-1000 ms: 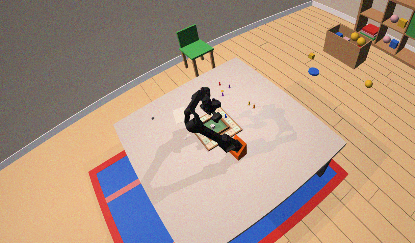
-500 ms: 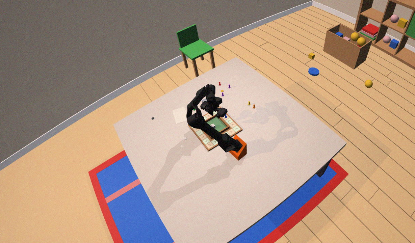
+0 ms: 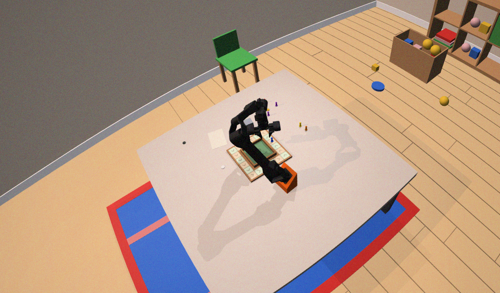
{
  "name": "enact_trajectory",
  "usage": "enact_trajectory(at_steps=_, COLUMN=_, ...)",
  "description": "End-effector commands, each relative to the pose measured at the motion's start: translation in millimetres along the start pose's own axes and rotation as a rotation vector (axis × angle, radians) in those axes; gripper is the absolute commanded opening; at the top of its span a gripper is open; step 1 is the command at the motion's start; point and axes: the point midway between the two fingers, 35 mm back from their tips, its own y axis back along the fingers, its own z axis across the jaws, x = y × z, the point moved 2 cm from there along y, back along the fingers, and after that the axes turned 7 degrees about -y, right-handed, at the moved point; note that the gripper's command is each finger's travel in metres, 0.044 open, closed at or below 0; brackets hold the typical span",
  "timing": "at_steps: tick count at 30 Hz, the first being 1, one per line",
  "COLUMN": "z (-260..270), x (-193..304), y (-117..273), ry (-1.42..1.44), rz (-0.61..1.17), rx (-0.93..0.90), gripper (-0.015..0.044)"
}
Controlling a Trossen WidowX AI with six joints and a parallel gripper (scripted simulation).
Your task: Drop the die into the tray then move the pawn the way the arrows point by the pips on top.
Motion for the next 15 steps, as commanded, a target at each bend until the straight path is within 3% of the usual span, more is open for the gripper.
enact_trajectory(at_steps=1, z=-32.7, x=-33.4, y=-12.8, ry=0.629, rz=-0.016, rx=-0.020, gripper=0.0200)
enact_trajectory(at_steps=15, z=-31.0, x=-35.0, y=-12.8, ry=0.629, rz=-0.016, rx=-0.020, gripper=0.0200)
